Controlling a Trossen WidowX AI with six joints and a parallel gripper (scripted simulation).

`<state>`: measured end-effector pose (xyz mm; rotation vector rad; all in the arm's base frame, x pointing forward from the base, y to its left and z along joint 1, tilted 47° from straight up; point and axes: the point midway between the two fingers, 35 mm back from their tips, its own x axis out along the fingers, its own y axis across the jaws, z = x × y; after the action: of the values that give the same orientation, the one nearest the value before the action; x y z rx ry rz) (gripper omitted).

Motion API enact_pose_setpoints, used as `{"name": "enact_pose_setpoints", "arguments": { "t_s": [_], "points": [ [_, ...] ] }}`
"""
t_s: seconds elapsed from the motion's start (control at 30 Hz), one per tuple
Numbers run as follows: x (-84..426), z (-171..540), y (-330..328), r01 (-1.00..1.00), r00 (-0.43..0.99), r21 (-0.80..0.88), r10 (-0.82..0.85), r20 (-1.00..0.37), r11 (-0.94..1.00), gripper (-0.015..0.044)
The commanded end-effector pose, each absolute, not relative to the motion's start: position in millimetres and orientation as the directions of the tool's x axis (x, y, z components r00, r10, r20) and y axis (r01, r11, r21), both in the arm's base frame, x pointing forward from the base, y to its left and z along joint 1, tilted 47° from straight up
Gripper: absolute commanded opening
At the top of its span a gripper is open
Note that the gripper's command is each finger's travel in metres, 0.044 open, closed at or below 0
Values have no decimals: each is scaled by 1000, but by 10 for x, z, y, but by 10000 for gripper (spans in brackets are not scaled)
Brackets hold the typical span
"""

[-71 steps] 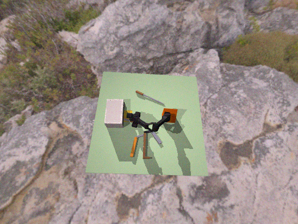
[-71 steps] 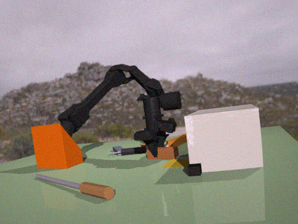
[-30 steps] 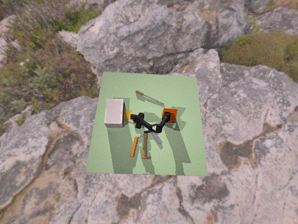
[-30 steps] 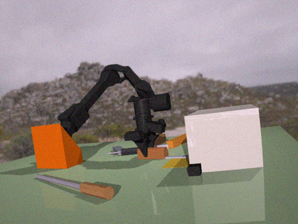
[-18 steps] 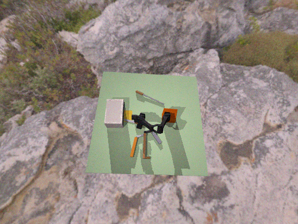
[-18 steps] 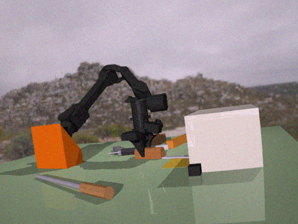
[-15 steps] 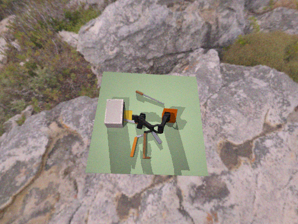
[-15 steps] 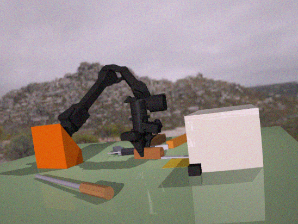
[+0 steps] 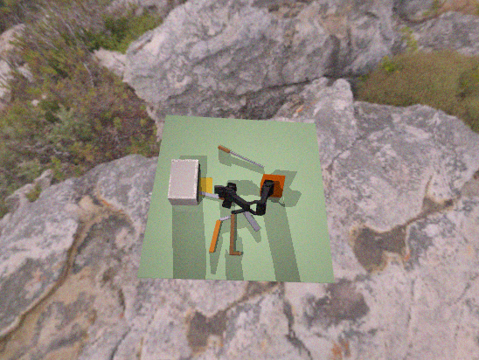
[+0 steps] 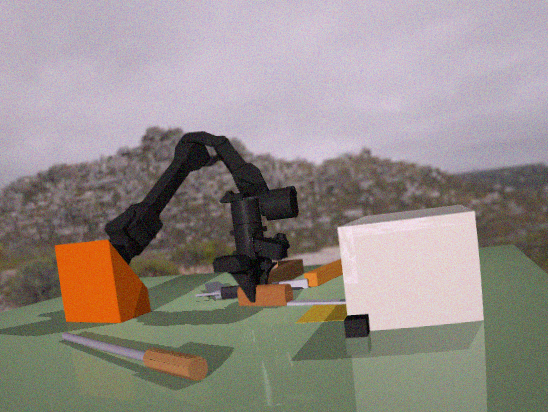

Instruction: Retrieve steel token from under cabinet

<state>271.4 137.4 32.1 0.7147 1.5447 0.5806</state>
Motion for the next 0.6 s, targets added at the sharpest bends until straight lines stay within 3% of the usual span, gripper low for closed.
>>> {"name": "enact_pose_setpoints", "arguments": {
  "t_s": [0.0, 0.57],
  "points": [
    [2639, 319, 1379, 111, -35, 725, 732, -680, 679, 0],
    [2435, 351, 1401, 112, -36, 725, 732, -680, 679, 0]
  ]
}}
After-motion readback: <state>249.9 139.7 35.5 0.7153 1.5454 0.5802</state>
